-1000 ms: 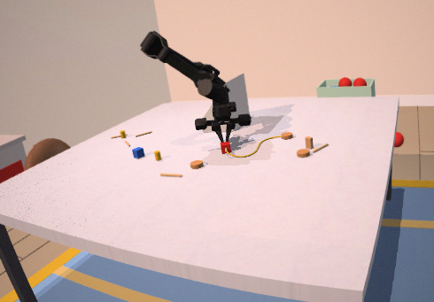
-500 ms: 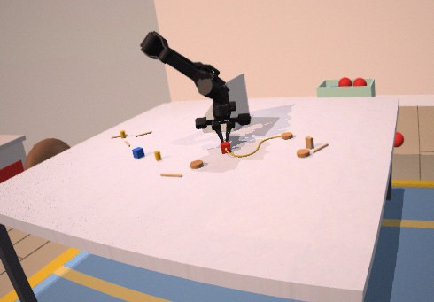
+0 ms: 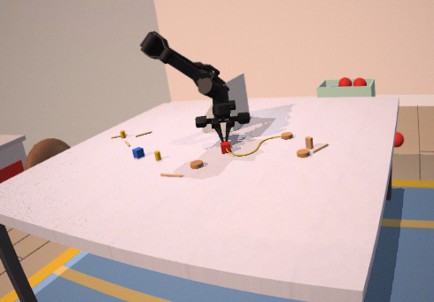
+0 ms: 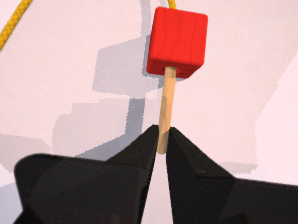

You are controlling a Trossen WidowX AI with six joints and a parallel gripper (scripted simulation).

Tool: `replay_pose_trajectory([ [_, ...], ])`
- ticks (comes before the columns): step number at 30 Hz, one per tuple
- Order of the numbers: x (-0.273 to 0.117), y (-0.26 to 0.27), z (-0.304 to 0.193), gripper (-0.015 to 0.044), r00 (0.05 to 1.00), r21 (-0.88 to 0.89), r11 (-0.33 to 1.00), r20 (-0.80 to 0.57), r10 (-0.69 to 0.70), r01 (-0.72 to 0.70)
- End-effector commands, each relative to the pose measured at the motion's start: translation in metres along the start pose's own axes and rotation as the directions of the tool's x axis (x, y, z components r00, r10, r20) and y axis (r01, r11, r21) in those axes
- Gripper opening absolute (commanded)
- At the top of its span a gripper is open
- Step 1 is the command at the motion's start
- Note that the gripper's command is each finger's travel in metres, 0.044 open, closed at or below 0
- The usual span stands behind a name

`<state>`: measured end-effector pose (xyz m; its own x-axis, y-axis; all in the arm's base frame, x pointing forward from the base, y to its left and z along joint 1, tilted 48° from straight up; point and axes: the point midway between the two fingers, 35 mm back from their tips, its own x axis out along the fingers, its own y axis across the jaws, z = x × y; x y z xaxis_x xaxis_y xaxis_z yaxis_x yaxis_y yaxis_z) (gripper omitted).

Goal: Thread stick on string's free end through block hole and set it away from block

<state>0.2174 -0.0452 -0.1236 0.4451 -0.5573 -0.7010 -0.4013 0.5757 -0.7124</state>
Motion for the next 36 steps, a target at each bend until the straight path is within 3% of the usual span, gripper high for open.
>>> replay_pose_trajectory([
  [1,-0.003,0.000,-0.006,0.0000,1.000,-0.008,1.000,-0.006,0.000,0.000],
  [34,-0.018,0.002,-0.034,0.0000,1.000,-0.029,1.000,-0.008,0.000,0.000],
  [36,-0.016,0.001,-0.029,0.0053,1.000,-0.020,1.000,0.000,0.001,-0.001],
])
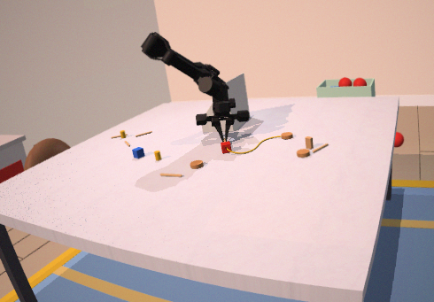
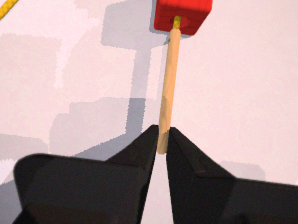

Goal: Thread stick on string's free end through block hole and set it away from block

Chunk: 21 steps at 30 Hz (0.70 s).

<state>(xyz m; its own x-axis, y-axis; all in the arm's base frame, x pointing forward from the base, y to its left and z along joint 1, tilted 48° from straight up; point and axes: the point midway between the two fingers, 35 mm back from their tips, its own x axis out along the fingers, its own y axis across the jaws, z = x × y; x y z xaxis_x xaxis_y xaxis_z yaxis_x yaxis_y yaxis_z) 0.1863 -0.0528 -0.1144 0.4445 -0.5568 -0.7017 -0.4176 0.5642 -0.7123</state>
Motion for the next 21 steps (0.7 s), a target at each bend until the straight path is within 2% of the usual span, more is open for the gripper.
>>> replay_pose_trajectory([
  [1,0.000,0.000,0.000,0.0079,1.000,0.000,1.000,0.000,0.000,0.000],
  [6,-0.001,0.001,0.003,0.0210,1.000,0.001,1.000,0.000,0.003,-0.003],
  [18,-0.065,-0.005,0.041,0.0210,1.000,0.004,1.000,0.002,0.006,-0.006],
  [21,-0.070,-0.006,0.041,0.0210,1.000,0.003,1.000,0.003,0.003,-0.003],
])
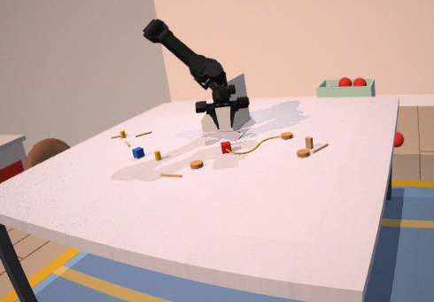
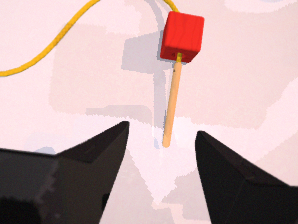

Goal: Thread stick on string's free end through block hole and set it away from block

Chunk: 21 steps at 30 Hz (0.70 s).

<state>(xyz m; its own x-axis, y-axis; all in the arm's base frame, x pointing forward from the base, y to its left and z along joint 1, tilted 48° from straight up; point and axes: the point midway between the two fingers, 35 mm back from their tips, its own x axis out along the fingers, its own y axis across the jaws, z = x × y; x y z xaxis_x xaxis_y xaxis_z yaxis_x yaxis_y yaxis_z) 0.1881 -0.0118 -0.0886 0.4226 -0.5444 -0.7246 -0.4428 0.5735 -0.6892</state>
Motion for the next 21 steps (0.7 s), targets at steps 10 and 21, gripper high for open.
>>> replay_pose_trajectory([
  [10,-0.026,-0.007,0.012,0.0263,1.000,0.011,1.000,0.013,-0.020,0.020],
  [21,-0.045,-0.008,0.022,0.0440,1.000,0.014,1.000,0.012,-0.020,0.020],
])
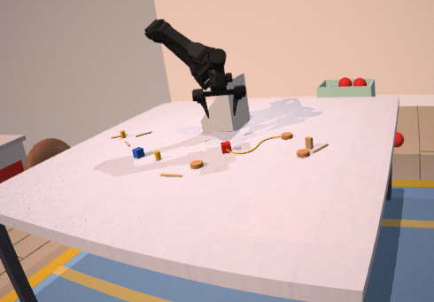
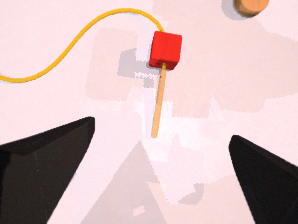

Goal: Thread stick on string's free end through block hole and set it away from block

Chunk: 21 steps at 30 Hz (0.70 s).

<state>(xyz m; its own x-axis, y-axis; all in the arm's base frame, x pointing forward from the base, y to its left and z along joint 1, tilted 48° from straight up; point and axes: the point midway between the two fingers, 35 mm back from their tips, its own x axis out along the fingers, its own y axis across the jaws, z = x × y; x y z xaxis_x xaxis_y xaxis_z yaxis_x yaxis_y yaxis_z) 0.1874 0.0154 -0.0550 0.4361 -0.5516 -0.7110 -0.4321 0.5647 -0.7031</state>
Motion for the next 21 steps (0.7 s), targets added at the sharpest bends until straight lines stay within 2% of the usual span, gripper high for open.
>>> replay_pose_trajectory([
  [1,-0.0054,-0.0012,0.0059,0.0440,1.000,0.011,1.000,0.005,0.000,0.000],
  [21,-0.0026,-0.0007,0.0036,0.0440,1.000,0.007,1.000,0.005,0.000,0.000],
])
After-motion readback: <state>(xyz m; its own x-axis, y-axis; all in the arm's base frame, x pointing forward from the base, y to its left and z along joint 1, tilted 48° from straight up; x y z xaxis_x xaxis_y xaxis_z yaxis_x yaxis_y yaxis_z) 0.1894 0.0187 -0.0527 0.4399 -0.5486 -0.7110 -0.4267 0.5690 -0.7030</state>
